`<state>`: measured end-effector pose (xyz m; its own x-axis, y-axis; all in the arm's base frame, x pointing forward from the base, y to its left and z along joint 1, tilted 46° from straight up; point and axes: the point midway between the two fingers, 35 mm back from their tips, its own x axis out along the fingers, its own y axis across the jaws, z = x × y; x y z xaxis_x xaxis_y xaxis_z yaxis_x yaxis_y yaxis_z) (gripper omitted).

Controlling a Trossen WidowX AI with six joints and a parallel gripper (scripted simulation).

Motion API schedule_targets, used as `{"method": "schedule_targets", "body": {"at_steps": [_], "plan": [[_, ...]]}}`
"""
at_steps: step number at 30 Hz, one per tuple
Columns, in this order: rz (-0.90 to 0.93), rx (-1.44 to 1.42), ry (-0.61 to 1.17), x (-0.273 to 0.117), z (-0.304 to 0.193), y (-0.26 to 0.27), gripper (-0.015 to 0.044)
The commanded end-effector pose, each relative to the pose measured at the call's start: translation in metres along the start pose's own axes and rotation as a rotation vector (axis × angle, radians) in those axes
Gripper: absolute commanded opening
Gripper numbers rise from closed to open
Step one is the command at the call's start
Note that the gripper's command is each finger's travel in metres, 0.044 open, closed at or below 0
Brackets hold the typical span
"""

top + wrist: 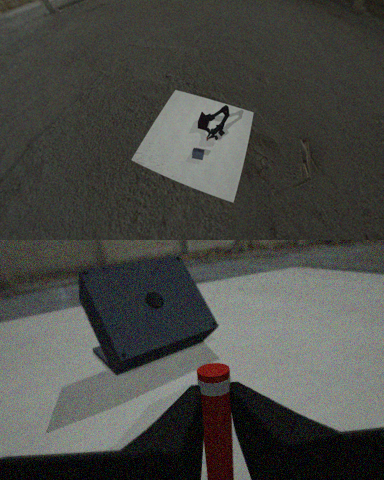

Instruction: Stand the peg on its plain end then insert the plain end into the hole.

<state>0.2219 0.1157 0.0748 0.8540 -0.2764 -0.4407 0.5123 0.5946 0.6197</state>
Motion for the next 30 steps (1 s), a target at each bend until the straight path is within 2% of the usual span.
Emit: {"method": "schedule_targets", "body": {"at_steps": [1, 24, 27, 30], "plan": [[0.000, 0.000, 0.001, -0.0010, -0.0025, -0.0002, 0.0051], [0.007, 0.004, -0.035, -0.0036, -0.0030, -0.0009, 0.0051], [0.009, 0.002, -0.039, -0.0034, -0.0019, -0.0007, 0.0130], [0.009, 0.002, -0.039, -0.0034, -0.0019, -0.0007, 0.0130]]}}
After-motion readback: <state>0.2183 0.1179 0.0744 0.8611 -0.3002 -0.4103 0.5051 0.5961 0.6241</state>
